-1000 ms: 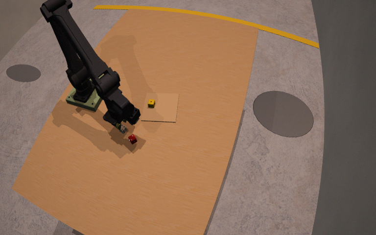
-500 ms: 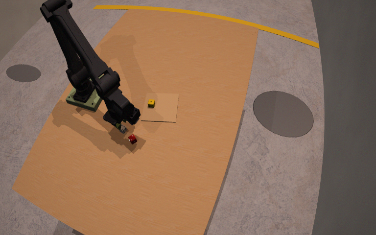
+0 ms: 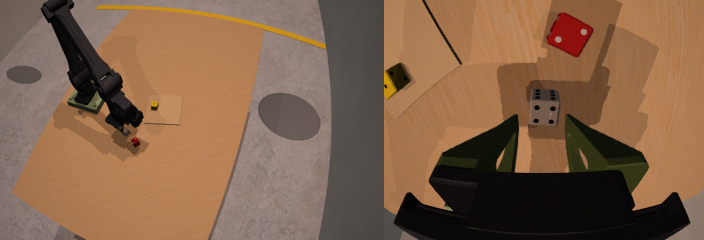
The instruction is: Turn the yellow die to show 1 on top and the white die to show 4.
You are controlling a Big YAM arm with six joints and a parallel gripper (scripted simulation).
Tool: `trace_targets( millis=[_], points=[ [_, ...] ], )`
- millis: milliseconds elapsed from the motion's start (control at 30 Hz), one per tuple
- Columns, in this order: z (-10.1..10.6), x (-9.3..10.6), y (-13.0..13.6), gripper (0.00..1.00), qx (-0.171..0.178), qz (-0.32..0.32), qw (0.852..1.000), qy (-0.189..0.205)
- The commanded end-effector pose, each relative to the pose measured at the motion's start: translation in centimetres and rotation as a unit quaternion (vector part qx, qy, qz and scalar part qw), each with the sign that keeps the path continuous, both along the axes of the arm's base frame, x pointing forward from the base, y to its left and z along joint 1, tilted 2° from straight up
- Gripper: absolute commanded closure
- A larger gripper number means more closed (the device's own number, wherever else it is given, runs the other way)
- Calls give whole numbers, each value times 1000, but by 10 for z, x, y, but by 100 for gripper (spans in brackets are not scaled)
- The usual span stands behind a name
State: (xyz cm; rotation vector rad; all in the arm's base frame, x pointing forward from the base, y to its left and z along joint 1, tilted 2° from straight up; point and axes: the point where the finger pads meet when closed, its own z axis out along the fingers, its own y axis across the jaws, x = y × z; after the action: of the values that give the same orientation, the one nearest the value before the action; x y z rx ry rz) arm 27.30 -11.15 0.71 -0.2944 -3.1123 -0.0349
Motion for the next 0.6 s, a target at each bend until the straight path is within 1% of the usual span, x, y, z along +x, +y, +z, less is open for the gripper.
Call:
trace_targets(
  millis=[0, 200, 267, 567],
  points=[
    [2, 3, -6, 61, -2, -1, 1000, -8],
    [3, 1, -7, 61, -3, -1, 1000, -10],
    [6, 5, -9, 61, -5, -1, 1000, -15],
    [6, 5, -9, 61, -5, -1, 1000, -15]
  ],
)
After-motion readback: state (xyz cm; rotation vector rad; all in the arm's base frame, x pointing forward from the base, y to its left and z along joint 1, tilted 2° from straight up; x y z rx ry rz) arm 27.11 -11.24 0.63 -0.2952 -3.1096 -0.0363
